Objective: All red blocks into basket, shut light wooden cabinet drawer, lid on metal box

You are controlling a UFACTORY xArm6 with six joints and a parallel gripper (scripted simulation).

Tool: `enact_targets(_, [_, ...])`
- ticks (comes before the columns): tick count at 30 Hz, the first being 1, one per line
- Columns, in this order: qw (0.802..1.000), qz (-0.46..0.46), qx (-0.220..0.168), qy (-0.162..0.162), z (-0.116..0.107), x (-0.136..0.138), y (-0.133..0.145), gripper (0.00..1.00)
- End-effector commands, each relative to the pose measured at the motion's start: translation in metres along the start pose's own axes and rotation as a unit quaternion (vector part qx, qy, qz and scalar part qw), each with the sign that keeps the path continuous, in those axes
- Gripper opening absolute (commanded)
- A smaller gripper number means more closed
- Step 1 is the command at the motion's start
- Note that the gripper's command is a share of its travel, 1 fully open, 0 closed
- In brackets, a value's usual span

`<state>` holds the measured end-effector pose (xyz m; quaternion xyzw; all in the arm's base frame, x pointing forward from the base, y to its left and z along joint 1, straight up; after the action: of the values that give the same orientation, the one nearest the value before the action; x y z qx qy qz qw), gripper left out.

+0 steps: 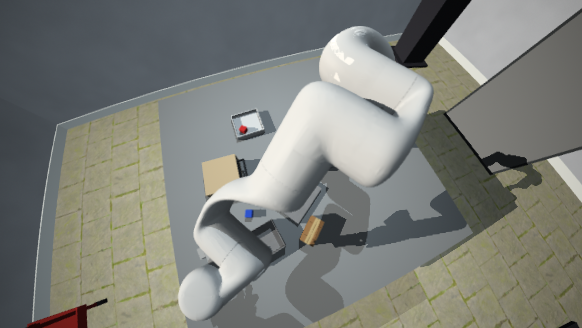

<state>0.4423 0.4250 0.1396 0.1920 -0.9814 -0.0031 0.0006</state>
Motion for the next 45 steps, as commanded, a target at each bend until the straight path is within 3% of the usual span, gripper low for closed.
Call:
enact_targets(1, [1.0,-0.001,0.001,0.003,-0.0022,-0.0027,0.001,0.28])
enact_targets(4, [1.0,-0.001,0.001,0.003,-0.0022,-0.0027,0.001,0.28])
enact_targets(5, [1.0,-0.001,0.001,0.003,-0.0022,-0.0027,0.001,0.6])
enact_targets(45, [1.0,-0.001,0.001,0.004,-0.0004,-0.0027,0.001,0.6])
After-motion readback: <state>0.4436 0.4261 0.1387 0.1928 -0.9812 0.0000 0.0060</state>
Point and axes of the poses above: the point where the finger pads meet when closed, its own z axis out along the fingers, its own x axis across the jaws, y = z × x, the point moved 6 cm from there along -z, back along the fingers, and after that the axes turned 1 degree about -z, right-handed, at the moved point
